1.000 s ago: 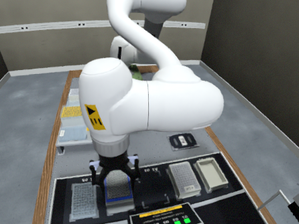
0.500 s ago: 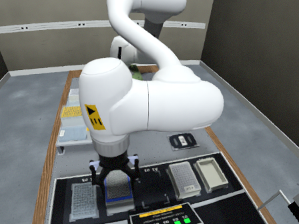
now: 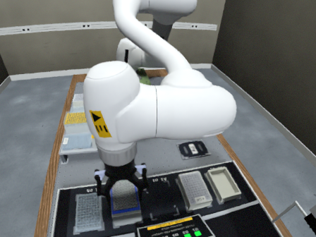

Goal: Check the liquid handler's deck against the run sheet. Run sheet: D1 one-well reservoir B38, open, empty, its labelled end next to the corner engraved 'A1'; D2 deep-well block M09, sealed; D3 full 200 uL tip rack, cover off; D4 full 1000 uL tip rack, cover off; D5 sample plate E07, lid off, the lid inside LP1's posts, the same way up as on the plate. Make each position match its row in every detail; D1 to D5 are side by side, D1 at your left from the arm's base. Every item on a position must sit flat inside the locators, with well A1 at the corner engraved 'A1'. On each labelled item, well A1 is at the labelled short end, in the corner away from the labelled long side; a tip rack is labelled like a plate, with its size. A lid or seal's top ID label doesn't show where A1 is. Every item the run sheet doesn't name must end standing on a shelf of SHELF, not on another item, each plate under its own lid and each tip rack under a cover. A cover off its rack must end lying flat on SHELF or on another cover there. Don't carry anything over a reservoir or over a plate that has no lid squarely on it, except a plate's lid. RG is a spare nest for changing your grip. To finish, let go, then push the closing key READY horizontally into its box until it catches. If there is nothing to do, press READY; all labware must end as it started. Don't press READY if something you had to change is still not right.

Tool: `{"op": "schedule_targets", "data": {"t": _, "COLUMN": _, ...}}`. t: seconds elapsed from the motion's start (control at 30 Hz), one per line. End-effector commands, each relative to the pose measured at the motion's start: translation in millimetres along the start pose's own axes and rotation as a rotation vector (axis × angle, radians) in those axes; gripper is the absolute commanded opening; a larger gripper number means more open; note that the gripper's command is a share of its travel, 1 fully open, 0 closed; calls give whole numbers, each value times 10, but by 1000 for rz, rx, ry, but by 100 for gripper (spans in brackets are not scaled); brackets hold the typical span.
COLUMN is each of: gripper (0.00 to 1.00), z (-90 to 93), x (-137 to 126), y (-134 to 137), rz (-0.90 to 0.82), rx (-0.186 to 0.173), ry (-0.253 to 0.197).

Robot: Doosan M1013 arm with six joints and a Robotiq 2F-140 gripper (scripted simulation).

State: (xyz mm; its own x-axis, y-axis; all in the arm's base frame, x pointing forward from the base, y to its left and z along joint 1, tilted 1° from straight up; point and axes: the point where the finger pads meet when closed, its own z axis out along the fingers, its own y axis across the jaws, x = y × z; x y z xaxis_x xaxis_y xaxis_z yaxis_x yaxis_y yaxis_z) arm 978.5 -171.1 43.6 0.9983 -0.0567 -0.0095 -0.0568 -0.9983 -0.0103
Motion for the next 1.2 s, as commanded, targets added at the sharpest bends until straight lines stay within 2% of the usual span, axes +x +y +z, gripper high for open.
{"op": "schedule_targets", "data": {"t": 0.0, "gripper": 66, "z": 31, "x": 3, "y": -37, "rz": -2, "rx": 0, "ry": 2}}
{"op": "schedule_targets", "data": {"t": 0.97, "gripper": 66, "z": 31, "x": 3, "y": -37, "rz": -2, "rx": 0, "ry": 2}}
{"op": "schedule_targets", "data": {"t": 1.17, "gripper": 66, "z": -143, "x": 12, "y": -36, "rz": -2, "rx": 0, "ry": 4}}
